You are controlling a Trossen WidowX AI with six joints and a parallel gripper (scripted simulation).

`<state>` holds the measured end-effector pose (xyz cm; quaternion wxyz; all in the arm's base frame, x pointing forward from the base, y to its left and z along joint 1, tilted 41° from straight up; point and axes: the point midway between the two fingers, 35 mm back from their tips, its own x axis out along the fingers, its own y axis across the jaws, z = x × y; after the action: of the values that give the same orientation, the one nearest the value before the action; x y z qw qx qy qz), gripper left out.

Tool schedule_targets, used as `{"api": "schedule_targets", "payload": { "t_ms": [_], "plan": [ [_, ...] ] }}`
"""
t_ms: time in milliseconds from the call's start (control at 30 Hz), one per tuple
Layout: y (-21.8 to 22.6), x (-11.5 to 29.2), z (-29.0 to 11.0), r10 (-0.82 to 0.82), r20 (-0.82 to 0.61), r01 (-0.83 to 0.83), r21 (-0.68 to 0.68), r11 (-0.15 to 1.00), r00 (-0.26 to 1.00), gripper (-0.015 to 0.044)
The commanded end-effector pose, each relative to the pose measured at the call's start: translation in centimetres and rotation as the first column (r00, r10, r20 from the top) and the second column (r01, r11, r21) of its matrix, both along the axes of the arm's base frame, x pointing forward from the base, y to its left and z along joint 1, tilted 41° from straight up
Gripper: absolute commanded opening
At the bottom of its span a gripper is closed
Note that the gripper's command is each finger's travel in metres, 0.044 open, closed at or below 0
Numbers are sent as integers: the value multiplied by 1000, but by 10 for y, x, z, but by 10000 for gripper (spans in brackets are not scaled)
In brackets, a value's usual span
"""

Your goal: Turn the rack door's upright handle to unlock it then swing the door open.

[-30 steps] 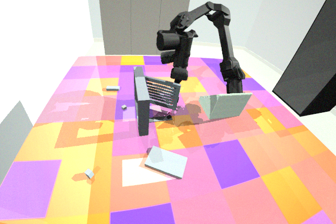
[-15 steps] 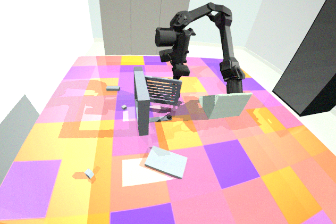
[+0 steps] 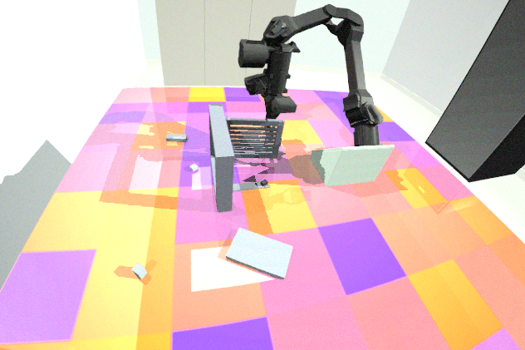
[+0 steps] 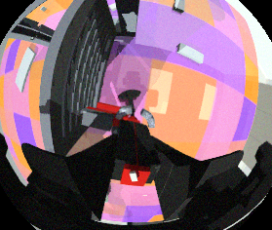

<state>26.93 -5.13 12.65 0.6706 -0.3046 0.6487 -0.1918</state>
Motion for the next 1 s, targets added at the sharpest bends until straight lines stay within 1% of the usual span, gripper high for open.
{"api": "schedule_targets", "payload": {
  "t_ms": [0,200,667,967],
  "plan": [
    [-5,4,5,53,-42,-53,-8,999,998,25],
    [-12,8,12,107,-89,-108,-11,994,990,25],
    [-12,8,12,108,-90,-110,-11,994,990,25],
    [-12,8,12,108,-90,-110,-11,994,990,262]
  ]
}}
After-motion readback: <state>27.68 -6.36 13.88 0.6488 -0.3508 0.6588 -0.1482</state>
